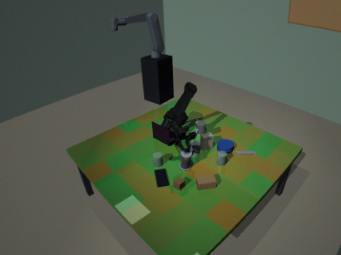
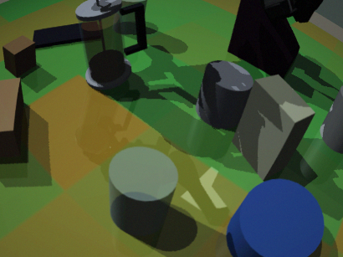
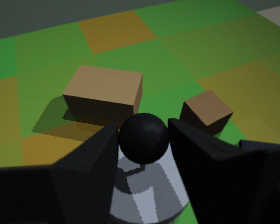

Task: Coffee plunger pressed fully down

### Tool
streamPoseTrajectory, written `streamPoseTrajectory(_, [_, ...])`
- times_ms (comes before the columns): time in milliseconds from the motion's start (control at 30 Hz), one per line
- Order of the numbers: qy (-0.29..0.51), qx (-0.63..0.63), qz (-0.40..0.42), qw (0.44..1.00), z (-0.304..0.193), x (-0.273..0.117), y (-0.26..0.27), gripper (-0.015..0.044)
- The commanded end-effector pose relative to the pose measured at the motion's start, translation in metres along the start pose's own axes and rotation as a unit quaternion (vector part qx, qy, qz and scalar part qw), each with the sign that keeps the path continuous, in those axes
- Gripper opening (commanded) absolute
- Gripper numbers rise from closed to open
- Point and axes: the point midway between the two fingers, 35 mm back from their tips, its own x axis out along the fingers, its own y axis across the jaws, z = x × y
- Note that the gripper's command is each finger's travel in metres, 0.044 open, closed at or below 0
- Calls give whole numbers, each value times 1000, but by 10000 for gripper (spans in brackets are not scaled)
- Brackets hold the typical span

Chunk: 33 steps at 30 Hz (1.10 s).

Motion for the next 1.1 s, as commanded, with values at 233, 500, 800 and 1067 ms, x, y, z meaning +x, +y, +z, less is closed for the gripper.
streamPoseTrajectory(233, [9, 4, 1, 1000, -4, 3, 0, 116])
streamPoseTrajectory(500, [3, 1, 1, 1000, 0, 2, -1, 116])
streamPoseTrajectory(800, [3, 1, 1, 1000, 0, 2, -1, 142])
streamPoseTrajectory(1067, [3, 1, 1, 1000, 0, 2, -1, 352])
